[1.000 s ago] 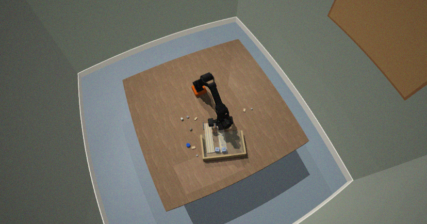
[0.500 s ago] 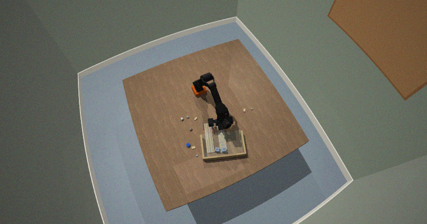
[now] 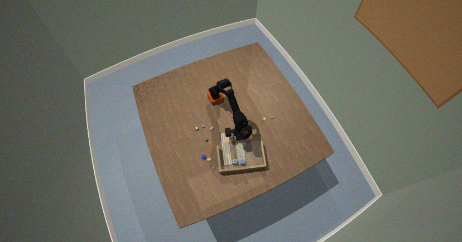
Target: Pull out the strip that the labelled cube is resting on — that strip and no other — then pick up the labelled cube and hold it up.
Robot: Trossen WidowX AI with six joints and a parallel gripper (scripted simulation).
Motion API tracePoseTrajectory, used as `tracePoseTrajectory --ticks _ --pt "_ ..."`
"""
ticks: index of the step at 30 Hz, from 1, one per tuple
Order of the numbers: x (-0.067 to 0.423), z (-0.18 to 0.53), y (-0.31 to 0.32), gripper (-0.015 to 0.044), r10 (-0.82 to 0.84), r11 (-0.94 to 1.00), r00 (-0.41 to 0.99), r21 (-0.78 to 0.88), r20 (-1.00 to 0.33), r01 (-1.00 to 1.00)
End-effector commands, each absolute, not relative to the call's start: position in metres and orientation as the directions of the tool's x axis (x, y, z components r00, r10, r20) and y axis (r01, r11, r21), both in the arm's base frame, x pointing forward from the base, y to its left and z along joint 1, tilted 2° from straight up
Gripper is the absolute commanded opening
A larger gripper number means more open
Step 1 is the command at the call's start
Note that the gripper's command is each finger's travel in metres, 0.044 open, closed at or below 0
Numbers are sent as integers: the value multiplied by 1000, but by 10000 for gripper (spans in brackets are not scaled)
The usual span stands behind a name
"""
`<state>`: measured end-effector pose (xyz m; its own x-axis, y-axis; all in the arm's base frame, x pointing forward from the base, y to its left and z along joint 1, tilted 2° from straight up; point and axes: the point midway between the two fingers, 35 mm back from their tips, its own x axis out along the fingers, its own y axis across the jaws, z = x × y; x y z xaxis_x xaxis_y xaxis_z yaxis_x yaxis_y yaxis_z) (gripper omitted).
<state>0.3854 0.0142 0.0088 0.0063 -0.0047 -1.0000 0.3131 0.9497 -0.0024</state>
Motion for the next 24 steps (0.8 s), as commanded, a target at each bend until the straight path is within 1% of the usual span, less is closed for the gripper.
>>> tracePoseTrajectory --ticks 1,24 --pt "385 7 15 0 -1 951 6 0 -1000 308" --pt "385 5 15 0 -1 951 6 0 -1000 308"
